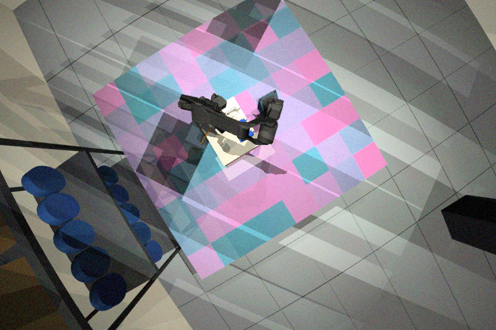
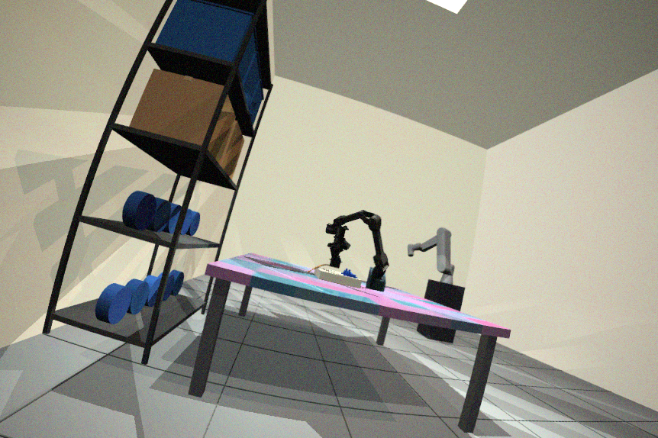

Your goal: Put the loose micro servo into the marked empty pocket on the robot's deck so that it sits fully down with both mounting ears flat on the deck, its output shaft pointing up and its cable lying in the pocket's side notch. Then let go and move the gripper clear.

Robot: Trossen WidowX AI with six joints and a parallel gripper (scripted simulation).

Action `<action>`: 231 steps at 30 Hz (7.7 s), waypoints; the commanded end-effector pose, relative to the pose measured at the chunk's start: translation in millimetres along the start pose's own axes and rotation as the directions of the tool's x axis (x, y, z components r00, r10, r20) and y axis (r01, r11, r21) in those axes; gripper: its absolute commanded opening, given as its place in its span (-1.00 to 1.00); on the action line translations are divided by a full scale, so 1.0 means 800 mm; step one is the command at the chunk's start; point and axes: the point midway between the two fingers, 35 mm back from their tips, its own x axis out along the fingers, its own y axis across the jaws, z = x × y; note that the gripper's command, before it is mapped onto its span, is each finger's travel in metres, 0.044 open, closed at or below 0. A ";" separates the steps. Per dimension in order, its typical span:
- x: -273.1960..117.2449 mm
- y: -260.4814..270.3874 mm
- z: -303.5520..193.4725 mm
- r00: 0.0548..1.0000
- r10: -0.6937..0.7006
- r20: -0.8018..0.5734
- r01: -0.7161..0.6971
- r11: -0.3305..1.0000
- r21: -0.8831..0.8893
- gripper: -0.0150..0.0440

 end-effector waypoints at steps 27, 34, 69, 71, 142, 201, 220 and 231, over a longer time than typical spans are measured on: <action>-0.004 0.013 0.002 1.000 0.010 -0.002 -0.009 0.710 -0.705 -0.49; -0.004 0.013 0.002 1.000 0.010 -0.002 -0.007 0.520 -0.854 -0.49; -0.004 0.013 0.002 1.000 0.010 -0.003 0.004 -0.614 -0.789 -0.49; -0.004 0.013 0.002 1.000 0.010 -0.003 0.005 -0.667 -0.745 -0.49; 0.022 -0.017 0.134 1.000 0.009 0.002 0.009 -0.971 -0.240 -0.49; 0.078 -0.018 0.133 1.000 0.008 0.001 0.008 -0.971 -0.239 -0.49; 0.067 -0.017 0.134 1.000 0.009 0.002 0.009 -0.971 -0.239 0.14; 0.032 -0.013 0.119 1.000 0.008 -0.004 0.007 -0.970 -0.245 0.50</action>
